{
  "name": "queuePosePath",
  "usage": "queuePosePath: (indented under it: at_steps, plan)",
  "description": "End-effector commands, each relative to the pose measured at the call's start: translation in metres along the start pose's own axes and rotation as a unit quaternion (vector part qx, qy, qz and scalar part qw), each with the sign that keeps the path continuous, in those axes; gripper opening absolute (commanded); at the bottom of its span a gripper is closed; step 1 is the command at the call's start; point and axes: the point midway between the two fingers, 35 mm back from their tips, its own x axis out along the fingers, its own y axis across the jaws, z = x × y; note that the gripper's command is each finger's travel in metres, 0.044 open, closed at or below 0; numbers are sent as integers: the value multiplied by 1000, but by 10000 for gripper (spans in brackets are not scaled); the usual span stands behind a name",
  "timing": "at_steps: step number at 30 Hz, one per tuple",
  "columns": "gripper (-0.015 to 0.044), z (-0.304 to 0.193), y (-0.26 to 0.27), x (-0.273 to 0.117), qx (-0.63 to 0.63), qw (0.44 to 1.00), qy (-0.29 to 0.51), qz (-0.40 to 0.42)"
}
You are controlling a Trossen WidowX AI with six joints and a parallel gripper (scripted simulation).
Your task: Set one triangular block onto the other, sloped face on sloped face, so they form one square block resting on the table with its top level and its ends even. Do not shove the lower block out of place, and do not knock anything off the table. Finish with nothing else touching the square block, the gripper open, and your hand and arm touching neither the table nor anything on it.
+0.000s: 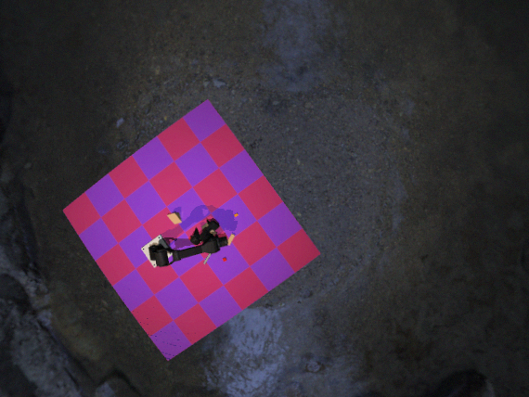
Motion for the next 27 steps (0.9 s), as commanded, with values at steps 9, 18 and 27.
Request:
queuePosePath:
  at_steps: [9, 18, 27]
  plan:
    - [440, -27, 1, -27, 20, 999, -13, 26]
    - [440, -73, -4, -66, 43, 996, -30, 71]
    - [440, 27, -3, -111, -42, 989, -138, 40]
